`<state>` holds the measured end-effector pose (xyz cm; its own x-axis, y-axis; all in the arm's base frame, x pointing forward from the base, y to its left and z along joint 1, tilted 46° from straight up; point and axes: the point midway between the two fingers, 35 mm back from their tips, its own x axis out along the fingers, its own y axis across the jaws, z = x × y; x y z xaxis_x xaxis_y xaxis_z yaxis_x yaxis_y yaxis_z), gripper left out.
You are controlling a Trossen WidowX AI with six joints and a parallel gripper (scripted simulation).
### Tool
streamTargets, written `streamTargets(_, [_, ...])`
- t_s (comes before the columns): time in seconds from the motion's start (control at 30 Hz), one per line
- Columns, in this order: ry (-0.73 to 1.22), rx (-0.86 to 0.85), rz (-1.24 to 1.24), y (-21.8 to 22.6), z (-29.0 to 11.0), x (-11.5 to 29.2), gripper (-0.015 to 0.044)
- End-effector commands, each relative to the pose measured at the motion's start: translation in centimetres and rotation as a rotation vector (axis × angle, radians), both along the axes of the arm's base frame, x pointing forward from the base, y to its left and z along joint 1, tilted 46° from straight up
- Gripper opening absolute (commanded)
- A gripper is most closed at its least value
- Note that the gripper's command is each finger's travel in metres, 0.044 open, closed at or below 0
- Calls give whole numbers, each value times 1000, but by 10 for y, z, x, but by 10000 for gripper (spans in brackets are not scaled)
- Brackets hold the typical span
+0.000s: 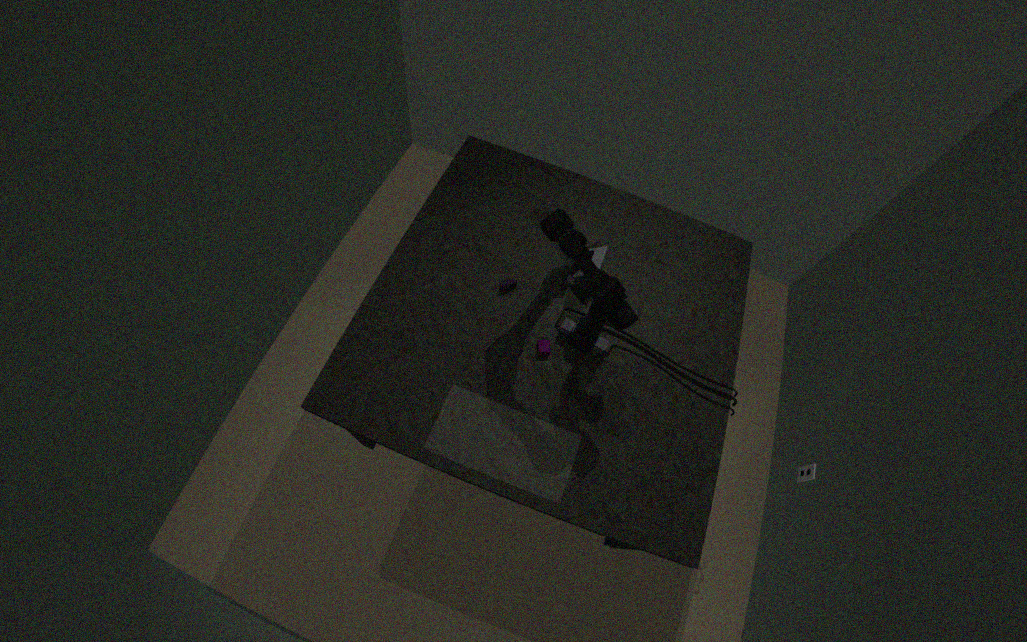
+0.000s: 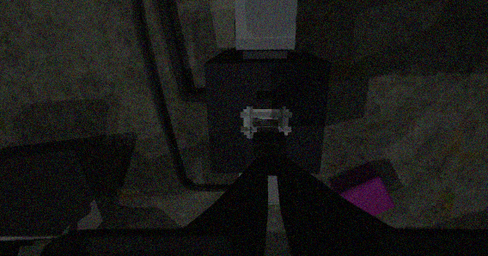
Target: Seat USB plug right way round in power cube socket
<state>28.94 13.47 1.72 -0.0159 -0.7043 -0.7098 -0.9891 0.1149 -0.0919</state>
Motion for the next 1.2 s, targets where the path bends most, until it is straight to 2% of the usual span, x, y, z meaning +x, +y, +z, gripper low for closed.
streamTargets(0.0, [-4,-1,-2,-1,0,0,0])
streamTargets(1.17, [-11,-2,-8,-4,-3,0,0])
